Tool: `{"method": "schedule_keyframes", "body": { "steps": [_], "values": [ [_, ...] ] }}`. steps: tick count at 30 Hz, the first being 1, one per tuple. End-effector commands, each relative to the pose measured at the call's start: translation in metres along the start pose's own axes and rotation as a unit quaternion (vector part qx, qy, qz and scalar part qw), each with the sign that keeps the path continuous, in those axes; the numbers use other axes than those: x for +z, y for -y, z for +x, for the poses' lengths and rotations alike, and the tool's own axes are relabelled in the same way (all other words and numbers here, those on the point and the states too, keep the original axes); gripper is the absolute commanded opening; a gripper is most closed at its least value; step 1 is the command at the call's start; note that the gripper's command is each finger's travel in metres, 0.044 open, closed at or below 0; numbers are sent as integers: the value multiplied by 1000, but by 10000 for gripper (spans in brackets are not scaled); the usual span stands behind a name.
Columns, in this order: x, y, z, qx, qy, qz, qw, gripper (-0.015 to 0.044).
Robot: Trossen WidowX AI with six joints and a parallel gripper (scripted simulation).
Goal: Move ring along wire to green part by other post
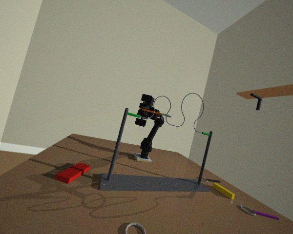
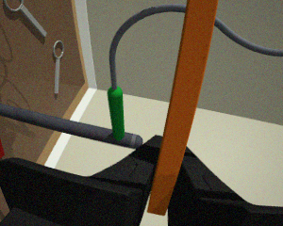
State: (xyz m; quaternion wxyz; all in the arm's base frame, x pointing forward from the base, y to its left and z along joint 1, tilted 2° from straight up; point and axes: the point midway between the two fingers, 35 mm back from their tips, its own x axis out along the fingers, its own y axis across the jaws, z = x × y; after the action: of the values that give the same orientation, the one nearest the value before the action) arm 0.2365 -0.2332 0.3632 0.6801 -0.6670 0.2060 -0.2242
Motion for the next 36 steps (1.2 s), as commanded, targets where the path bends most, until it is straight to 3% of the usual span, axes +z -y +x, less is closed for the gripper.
{"method": "schedule_keyframes", "body": {
  "steps": [1, 23, 36],
  "values": [
    [0, -13, 0, 20, 2, 34, 999, -150],
    [24, -90, -11, 153, 8, 262, 953, -150],
    [54, -126, -28, 229, 13, 392, 891, -150]
  ]
}}
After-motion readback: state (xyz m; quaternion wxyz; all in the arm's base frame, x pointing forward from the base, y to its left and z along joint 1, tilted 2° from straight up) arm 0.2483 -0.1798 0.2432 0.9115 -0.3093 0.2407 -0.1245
